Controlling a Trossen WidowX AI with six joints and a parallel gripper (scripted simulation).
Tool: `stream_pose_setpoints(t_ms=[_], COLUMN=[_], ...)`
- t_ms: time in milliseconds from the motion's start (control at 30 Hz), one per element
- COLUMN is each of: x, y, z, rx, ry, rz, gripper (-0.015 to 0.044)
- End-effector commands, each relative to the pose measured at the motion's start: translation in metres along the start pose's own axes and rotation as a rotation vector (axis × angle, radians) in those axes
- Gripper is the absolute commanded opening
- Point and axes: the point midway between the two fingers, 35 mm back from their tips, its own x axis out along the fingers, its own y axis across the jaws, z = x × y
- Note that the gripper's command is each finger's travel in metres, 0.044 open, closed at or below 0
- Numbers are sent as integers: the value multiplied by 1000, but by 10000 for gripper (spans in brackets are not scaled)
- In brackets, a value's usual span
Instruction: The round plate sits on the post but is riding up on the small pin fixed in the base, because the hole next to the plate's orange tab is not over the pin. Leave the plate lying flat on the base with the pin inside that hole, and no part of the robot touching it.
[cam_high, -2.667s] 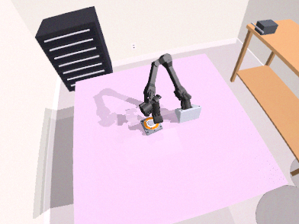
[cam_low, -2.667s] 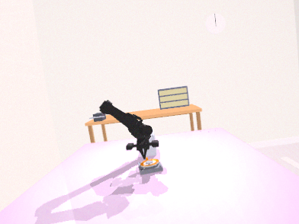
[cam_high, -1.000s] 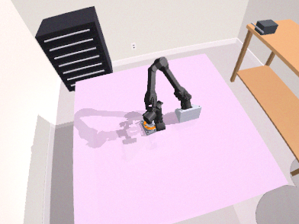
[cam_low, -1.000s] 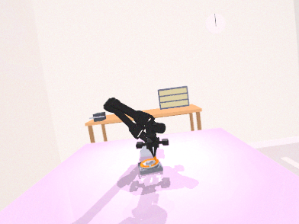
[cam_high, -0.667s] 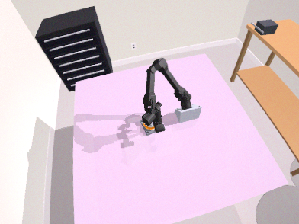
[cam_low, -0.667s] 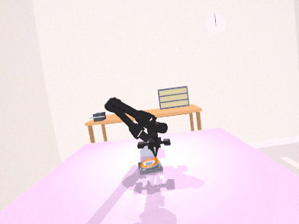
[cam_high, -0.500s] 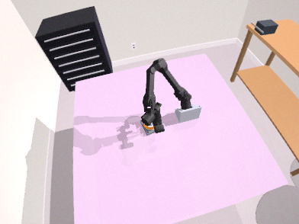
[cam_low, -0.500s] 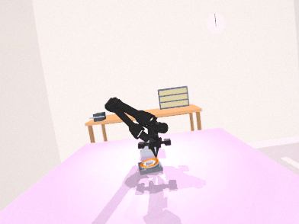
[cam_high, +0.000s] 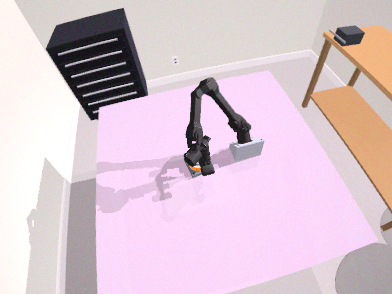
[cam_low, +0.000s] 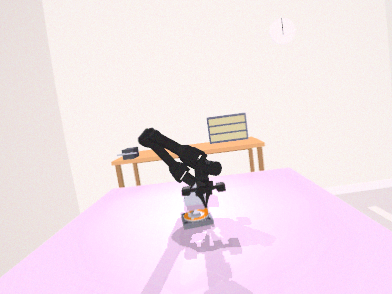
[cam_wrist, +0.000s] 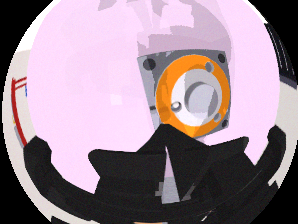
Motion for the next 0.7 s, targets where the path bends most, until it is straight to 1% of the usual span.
stream_pose_setpoints(t_ms=[0,200,267,300,667], x=[-11,-41,-41,-33,-33], y=[2,0,0,1,1], z=[2,-2,-3,-2,-2], rx=[3,2,2,-9,-9], ry=[-3,-3,-2,-2,-2], rz=[2,2,2,-4,-4], gripper=[0,0,0,0,0])
